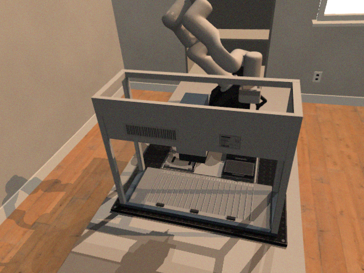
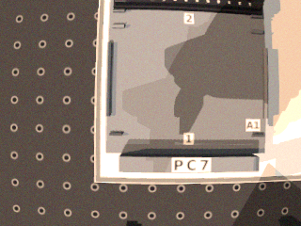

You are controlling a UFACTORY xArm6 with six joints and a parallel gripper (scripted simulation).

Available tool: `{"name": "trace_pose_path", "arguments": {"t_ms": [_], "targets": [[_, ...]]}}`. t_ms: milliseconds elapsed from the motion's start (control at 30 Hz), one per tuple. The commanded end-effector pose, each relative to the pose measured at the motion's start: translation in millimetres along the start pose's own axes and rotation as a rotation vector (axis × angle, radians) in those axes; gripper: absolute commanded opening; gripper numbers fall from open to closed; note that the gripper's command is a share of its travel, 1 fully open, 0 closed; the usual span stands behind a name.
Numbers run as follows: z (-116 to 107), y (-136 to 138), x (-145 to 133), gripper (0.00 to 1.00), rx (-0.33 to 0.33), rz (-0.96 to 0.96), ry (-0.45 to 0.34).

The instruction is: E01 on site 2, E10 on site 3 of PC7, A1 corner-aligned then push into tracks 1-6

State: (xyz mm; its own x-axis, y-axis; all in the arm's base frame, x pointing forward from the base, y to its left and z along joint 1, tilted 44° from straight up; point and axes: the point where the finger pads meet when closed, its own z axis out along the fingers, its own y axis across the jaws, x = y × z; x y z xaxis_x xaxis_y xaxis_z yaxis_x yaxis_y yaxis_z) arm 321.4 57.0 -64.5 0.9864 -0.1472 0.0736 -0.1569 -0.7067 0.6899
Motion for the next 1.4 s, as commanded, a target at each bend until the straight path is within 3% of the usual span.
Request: {"name": "trace_pose_path", "arguments": {"t_ms": [0, 1367], "targets": [[4.4, -0.5, 0.8, 0.82, 0.002, 0.001, 0.002], [66.3, -0.4, 0.8, 0.82, 0.002, 0.001, 0.002]]}}
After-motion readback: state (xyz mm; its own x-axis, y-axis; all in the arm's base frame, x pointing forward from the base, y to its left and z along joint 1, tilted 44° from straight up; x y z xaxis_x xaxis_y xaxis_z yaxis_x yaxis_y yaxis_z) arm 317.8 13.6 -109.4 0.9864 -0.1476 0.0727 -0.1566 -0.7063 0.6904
